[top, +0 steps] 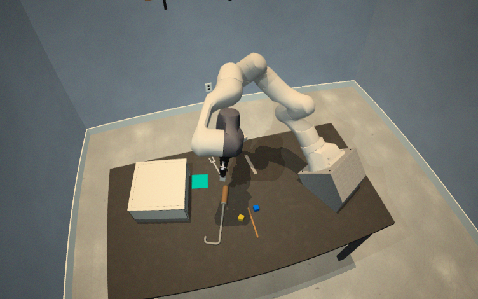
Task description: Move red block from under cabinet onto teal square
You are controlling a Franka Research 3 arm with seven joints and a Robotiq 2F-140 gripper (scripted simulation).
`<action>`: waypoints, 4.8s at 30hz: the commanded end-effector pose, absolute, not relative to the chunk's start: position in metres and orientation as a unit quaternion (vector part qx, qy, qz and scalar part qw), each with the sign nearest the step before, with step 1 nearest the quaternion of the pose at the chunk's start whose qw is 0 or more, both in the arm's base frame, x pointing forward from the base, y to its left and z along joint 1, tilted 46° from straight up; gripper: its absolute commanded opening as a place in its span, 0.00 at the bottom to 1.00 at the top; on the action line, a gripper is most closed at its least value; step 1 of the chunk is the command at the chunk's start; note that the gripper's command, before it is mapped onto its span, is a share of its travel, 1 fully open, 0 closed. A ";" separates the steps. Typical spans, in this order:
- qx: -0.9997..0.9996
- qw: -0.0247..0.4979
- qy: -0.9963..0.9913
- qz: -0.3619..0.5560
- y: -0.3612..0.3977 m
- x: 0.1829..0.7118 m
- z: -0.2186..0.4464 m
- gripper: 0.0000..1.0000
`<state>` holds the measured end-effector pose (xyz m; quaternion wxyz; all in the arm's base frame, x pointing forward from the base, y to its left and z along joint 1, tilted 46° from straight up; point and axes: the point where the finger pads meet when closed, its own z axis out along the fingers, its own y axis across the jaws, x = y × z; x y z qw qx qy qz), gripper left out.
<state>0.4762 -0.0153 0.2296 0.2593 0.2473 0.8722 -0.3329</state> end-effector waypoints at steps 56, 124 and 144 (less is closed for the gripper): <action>-0.448 -0.096 0.805 -0.377 -0.015 0.478 0.230 0.00; -0.455 -0.101 0.801 -0.375 -0.015 0.478 0.230 0.34; -0.455 -0.101 0.801 -0.375 -0.015 0.478 0.230 0.34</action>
